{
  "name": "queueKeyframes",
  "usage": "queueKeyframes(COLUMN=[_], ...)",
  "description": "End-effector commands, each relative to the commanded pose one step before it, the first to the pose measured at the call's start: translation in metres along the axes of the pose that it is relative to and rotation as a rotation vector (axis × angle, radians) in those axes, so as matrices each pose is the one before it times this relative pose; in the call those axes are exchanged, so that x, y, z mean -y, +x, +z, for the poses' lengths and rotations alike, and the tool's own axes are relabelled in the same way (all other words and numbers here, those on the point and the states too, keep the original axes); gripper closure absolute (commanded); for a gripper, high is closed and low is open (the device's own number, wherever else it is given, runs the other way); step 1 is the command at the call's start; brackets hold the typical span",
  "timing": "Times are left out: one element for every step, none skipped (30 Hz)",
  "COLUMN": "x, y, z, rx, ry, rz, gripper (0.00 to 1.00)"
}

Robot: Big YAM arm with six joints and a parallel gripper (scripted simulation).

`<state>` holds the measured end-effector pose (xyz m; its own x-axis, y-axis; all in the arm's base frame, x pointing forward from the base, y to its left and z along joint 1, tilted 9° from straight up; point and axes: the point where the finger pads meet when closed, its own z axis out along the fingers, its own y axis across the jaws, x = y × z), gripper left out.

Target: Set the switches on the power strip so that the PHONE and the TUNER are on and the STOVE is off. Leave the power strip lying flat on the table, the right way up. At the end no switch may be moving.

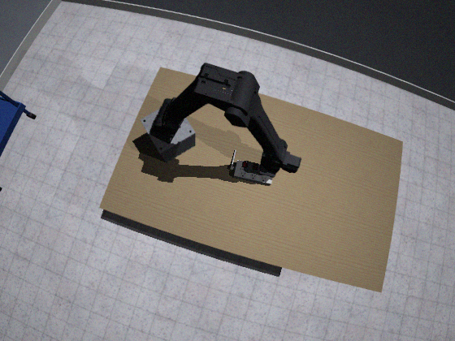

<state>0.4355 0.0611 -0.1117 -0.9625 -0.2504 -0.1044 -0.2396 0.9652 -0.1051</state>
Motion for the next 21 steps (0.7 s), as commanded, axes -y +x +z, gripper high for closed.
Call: queueKeyframes(x=[0.00352,0.00034,0.00055,0.0,0.0,0.00069,0.00006,-0.00001,-0.00007,-0.00009,-0.00006,-0.00001,0.0,0.0,0.0,0.0,0.0,0.0,0.0,0.0,0.0], y=[-0.00667,-0.00211,-0.00351,0.0,0.0,-0.00494,0.00098,0.00041,0.00005,-0.00001,0.0,0.0,0.0,0.0,0.0,0.0,0.0,0.0,0.0,0.0,0.0], z=[-0.00518,-0.00141,-0.00161,0.0,0.0,-0.00177,-0.00007,-0.00003,-0.00002,-0.00001,0.0,0.0,0.0,0.0,0.0,0.0,0.0,0.0,0.0,0.0,0.0], rx=[0.03113,0.00536,0.00736,0.0,0.0,0.00934,-0.00099,-0.00041,-0.00003,0.00002,0.00001,0.0,0.00001,0.0,-0.00001,0.0,0.00001,0.0,-0.00001,0.0,0.0], ry=[0.00027,0.00046,0.00068,0.0,0.0,0.00087,-0.00005,-0.00003,-0.00003,-0.00003,-0.00002,0.0,0.0,0.0,0.0,0.0,0.0,0.0,0.0,0.0,0.0], rz=[-0.00773,0.00036,0.00072,0.0,0.0,0.00091,0.00017,0.0,-0.00014,-0.00019,-0.00013,-0.00002,0.0,0.0,0.0,0.0,0.0,0.0,0.0,0.0,0.0], gripper=[1.0,1.0,1.0,1.0,1.0,1.0,1.0,1.0,1.0,1.0,1.0,1.0,1.0,1.0,1.0,1.0,1.0,1.0,1.0,1.0,1.0])
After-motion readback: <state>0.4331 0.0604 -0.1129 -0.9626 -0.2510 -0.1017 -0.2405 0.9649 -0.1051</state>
